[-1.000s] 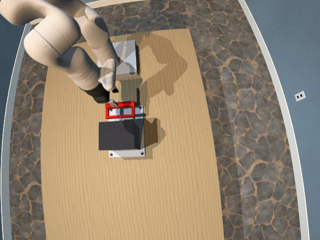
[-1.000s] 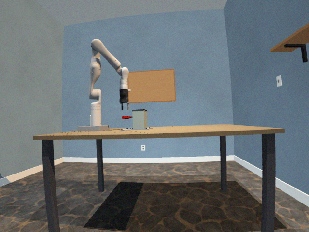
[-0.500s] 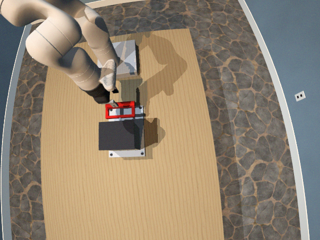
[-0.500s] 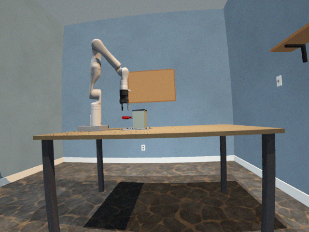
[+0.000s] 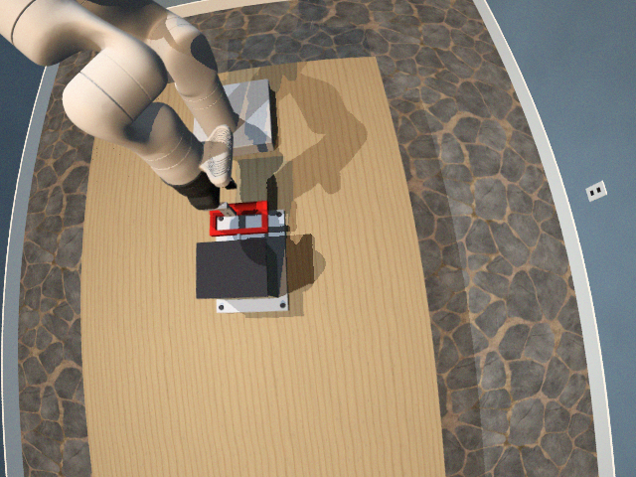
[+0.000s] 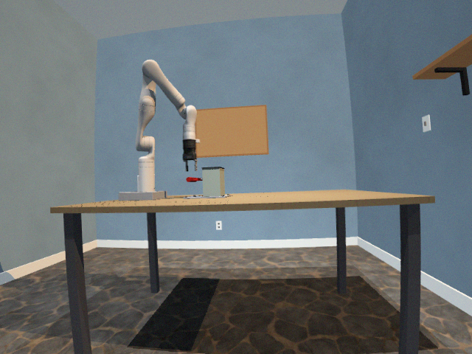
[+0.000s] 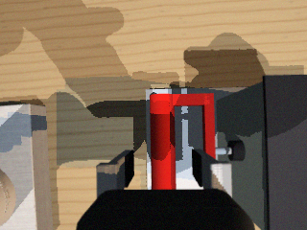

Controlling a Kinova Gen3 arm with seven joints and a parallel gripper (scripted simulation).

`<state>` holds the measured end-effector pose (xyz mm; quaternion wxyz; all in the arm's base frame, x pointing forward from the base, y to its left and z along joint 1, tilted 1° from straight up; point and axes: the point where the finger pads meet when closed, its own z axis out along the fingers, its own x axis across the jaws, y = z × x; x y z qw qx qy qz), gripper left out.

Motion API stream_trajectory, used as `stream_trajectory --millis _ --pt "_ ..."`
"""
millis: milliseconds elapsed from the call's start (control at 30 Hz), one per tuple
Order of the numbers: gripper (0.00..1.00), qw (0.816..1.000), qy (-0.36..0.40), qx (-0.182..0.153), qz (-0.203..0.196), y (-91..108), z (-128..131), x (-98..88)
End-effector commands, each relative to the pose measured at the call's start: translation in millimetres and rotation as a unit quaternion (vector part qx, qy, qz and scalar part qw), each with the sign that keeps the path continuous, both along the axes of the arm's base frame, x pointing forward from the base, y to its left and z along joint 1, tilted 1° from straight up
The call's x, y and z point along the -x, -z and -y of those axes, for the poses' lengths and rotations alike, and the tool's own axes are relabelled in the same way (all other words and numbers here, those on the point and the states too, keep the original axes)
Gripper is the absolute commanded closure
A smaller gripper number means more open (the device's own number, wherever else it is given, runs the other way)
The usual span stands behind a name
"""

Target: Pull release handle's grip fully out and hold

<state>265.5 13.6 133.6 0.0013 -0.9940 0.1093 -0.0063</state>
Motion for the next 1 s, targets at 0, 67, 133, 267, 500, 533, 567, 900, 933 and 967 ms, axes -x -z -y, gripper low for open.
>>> stream_trajectory --millis 0,67,133,267,500,533,567,900,933,967 --pt "0.02 1.0 -0.003 -0.001 -0.001 5.1 -3 0.4" --pt "0.02 1.0 -0.003 -0.001 -0.001 6.7 -3 0.3" --pt "0.02 1.0 -0.003 -0.001 -0.001 9.7 -3 0.2" --pt "0.02 1.0 -0.003 -0.001 -0.001 15.3 -3 0.0" --pt "0.02 1.0 -0.003 -0.001 -0.001 22.9 -3 -0.2" --pt "0.02 1.0 -0.003 -0.001 -0.001 23.7 -3 -0.3" --pt "0.02 1.0 -0.003 -0.001 -0.001 23.7 -3 -0.3" --pt "0.02 1.0 -0.003 -0.001 -0.001 27.6 -3 -0.6" --pt "0.02 1.0 -0.002 -0.001 0.0 27.7 -3 -0.8" --pt "0.02 1.0 -0.002 -0.001 0.0 27.7 -3 -0.9"
